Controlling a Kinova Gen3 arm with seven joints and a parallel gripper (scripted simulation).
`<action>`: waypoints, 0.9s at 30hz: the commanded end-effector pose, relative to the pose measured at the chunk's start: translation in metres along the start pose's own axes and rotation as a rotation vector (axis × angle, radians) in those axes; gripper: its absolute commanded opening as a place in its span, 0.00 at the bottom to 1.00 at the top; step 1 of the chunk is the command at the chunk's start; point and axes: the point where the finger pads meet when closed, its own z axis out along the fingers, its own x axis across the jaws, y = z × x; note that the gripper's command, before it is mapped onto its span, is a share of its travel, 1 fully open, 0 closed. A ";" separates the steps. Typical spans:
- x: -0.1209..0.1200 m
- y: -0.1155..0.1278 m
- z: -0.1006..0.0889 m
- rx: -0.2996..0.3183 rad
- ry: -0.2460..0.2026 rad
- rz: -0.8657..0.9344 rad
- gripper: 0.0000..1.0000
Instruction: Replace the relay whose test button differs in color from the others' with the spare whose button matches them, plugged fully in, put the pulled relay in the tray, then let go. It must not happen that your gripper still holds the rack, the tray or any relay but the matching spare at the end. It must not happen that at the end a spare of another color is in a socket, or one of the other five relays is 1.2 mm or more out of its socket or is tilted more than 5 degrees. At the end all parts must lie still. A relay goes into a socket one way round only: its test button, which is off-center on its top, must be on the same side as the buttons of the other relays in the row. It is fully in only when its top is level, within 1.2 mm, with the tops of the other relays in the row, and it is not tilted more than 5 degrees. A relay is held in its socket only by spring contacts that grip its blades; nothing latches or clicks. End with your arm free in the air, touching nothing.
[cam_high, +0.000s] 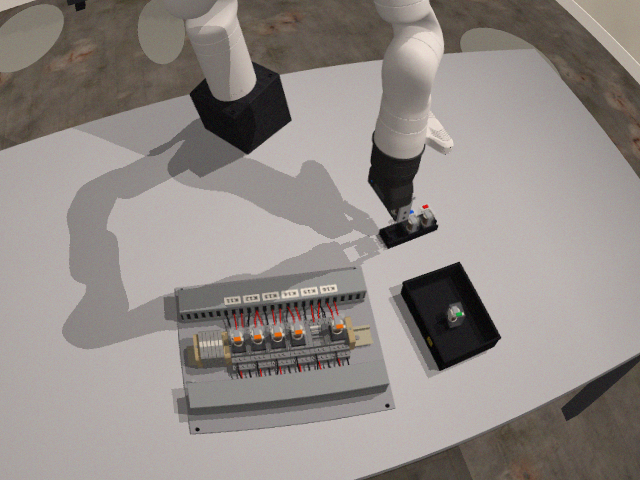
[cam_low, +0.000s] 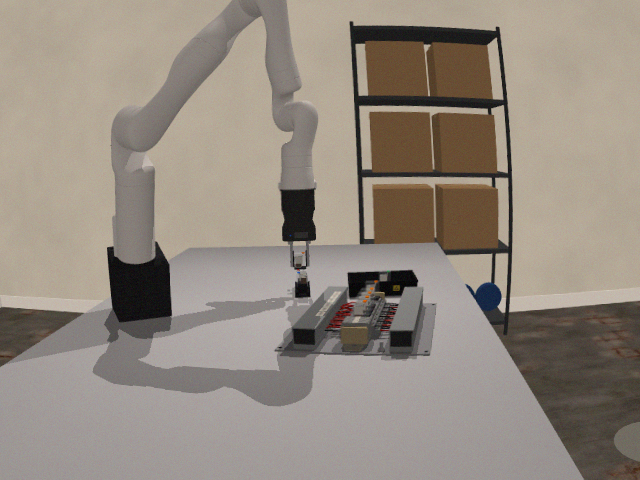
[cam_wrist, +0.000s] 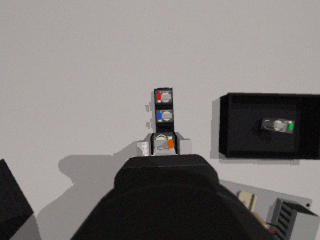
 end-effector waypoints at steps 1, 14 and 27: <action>0.002 -0.002 -0.006 0.005 0.005 0.000 0.00; 0.003 -0.004 -0.028 0.008 0.008 0.000 0.00; 0.005 -0.006 -0.043 0.007 0.007 0.000 0.00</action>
